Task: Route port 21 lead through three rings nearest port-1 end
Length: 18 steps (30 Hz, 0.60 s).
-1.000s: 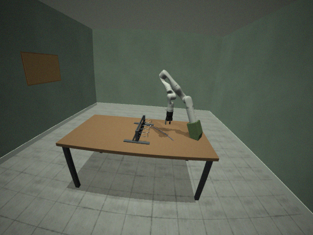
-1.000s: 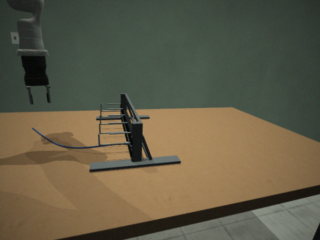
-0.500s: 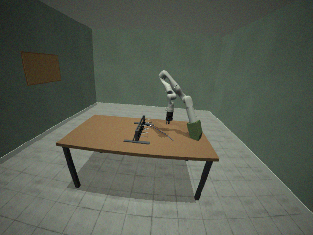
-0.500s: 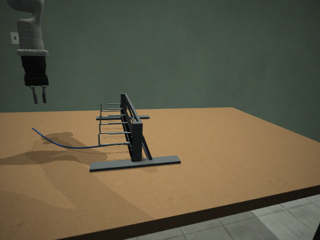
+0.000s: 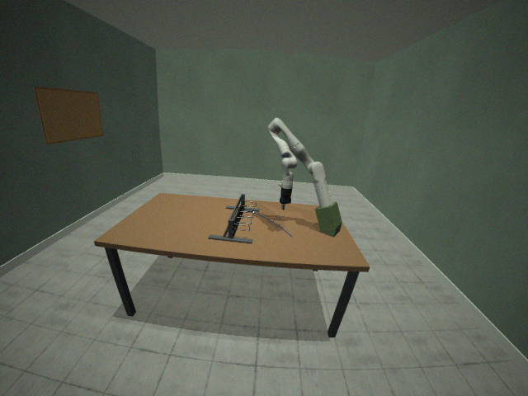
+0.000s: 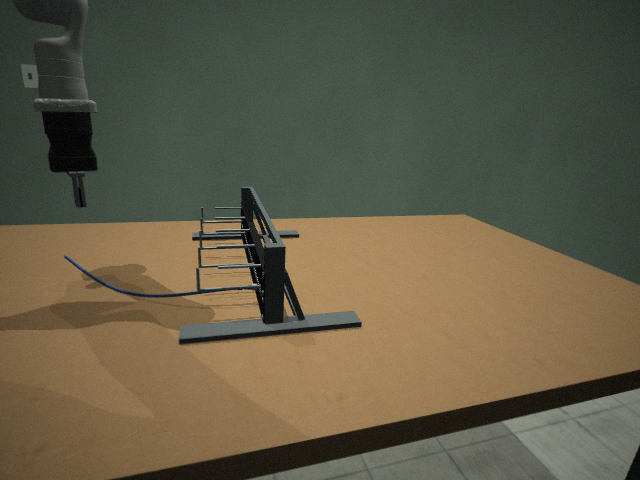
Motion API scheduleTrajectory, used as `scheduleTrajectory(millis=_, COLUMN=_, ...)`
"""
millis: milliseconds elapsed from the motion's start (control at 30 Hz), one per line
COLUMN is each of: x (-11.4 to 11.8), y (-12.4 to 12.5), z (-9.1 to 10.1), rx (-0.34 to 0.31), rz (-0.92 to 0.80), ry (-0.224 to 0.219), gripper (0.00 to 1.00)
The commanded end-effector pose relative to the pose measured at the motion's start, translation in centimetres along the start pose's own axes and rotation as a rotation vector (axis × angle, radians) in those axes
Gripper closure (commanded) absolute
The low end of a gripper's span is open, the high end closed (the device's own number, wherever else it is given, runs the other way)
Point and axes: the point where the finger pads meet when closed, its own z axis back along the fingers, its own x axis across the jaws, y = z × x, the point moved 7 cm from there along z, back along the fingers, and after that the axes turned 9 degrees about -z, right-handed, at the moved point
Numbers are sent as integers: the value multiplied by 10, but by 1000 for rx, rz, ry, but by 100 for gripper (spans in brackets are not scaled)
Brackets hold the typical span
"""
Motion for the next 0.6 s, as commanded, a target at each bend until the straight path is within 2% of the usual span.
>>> scheduleTrajectory(millis=0, x=0, y=0, z=0, rx=0, rz=0, ry=1, gripper=100)
scheduleTrajectory(millis=300, x=0, y=0, z=0, rx=0, rz=3, ry=1, gripper=100)
scheduleTrajectory(millis=400, x=1, y=-5, z=0, rx=0, rz=90, ry=2, gripper=100)
scheduleTrajectory(millis=467, x=1, y=-5, z=0, rx=0, rz=90, ry=2, gripper=100)
scheduleTrajectory(millis=567, x=3, y=-11, z=-1, rx=-1, rz=209, ry=3, gripper=100)
